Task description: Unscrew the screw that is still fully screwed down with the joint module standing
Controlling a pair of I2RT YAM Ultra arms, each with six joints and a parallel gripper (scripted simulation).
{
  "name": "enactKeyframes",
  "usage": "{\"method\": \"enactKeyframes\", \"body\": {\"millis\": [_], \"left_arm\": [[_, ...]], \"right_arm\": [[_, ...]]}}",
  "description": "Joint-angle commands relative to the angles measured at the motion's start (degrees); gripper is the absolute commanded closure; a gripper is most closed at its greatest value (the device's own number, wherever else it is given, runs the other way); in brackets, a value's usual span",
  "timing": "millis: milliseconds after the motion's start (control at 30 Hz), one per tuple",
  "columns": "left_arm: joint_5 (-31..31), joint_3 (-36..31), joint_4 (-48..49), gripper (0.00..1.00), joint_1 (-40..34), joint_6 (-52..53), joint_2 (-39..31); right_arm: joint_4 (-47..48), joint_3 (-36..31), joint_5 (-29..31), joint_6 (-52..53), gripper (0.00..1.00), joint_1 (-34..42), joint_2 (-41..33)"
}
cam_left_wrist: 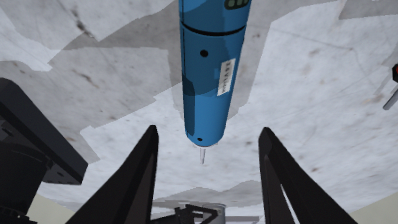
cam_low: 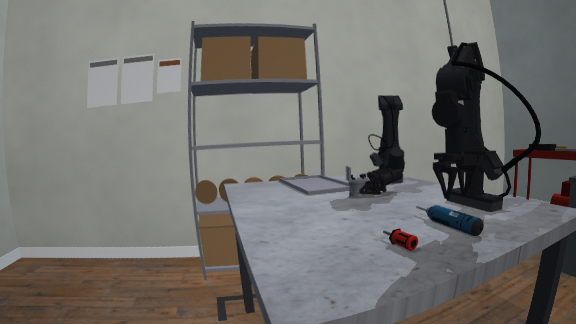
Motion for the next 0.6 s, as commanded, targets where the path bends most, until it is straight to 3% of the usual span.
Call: {"method": "enactKeyframes", "body": {"millis": [0,567], "left_arm": [[-0.8,1.6,0.4,0.35,-0.7,-0.3,-1.1],[-0.8,1.6,0.4,0.35,-0.7,-0.3,-1.1]], "right_arm": [[0.1,0.1,0.0,-0.1,0.37,0.0,-0.3],[0.1,0.1,0.0,-0.1,0.39,0.0,-0.3]]}}
